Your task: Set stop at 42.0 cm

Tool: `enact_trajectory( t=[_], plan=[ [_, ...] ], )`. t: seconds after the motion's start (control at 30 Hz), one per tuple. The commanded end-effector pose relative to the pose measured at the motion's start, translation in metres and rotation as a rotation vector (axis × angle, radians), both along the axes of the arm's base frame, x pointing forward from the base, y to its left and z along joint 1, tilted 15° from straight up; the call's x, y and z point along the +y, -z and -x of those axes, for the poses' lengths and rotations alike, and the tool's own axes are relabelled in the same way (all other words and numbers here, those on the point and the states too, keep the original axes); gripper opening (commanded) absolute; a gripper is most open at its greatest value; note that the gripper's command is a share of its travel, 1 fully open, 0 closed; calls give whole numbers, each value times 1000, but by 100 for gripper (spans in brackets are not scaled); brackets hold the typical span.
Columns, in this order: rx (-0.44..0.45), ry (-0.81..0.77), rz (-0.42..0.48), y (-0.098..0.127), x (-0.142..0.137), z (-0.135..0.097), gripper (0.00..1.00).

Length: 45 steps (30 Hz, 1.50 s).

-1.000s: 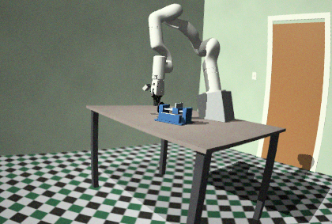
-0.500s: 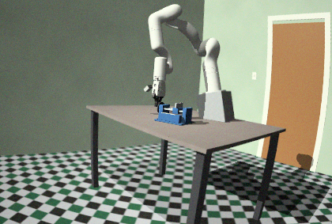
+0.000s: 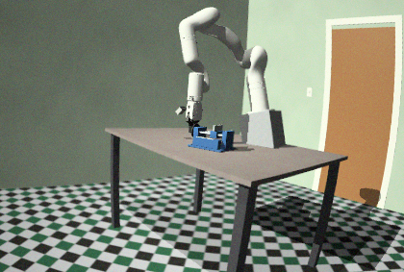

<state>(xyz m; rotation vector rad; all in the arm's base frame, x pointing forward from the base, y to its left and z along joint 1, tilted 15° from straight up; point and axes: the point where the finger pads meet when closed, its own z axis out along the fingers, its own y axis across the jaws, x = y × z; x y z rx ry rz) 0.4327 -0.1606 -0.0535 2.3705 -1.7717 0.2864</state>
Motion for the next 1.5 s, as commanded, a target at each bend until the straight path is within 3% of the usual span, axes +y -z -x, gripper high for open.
enact_trajectory(
  t=[0.0,0.47,1.47],
  plan=[
    [-4,-1,0,13,-3,-4,6],
    [-4,-1,0,28,1,-30,6],
    [-4,-1,0,7,13,-52,6]
  ],
)
